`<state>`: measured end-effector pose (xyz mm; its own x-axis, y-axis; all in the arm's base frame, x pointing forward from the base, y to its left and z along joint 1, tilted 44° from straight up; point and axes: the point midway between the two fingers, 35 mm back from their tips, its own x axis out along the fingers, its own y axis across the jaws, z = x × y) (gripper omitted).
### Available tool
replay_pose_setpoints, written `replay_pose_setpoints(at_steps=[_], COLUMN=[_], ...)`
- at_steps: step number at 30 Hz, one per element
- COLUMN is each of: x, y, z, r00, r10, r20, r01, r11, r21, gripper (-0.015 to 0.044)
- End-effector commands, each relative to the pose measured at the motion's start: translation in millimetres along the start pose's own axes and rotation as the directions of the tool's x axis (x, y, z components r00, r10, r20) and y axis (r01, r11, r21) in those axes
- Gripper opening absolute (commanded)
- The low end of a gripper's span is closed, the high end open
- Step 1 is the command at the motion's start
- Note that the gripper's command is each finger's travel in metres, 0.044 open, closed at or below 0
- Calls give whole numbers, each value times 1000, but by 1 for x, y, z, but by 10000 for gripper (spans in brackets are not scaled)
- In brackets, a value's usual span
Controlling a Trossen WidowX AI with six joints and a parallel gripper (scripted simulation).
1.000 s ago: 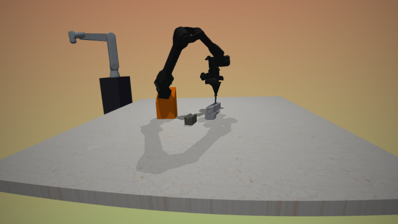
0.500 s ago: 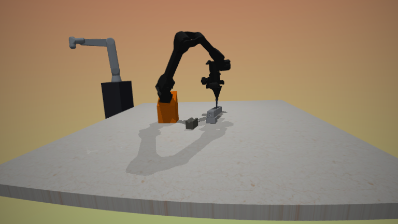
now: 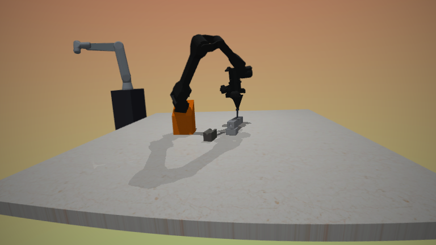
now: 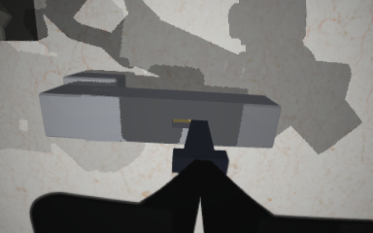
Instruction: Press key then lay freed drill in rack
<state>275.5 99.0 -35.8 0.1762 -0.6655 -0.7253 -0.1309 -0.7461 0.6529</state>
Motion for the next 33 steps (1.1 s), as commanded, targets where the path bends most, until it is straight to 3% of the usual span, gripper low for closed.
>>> replay_pose_setpoints(at_steps=[1,3,7,12,16,18,21,25,29,33], x=[24,25,4,-52,-45,-36,-14,15,36,38], y=[2,2,-2,-5,-4,14,59,119,164,167], z=[5,5,0,-5,-7,-13,-20,-15,1,3], r00=[999,999,999,999,999,999,999,999,999,998], r10=[20,20,17,16,10,1,-11,-2,25,28], r20=[49,49,49,50,37,41,45,45,48,49], r01=[-20,-20,-17,-17,-11,-8,-16,-40,-49,-49], r11=[1000,1000,1000,1000,1000,982,832,433,24,-9], r21=[11,11,10,10,26,190,554,900,999,999], gripper=[0,0,105,236,341,394,440,440,440,440])
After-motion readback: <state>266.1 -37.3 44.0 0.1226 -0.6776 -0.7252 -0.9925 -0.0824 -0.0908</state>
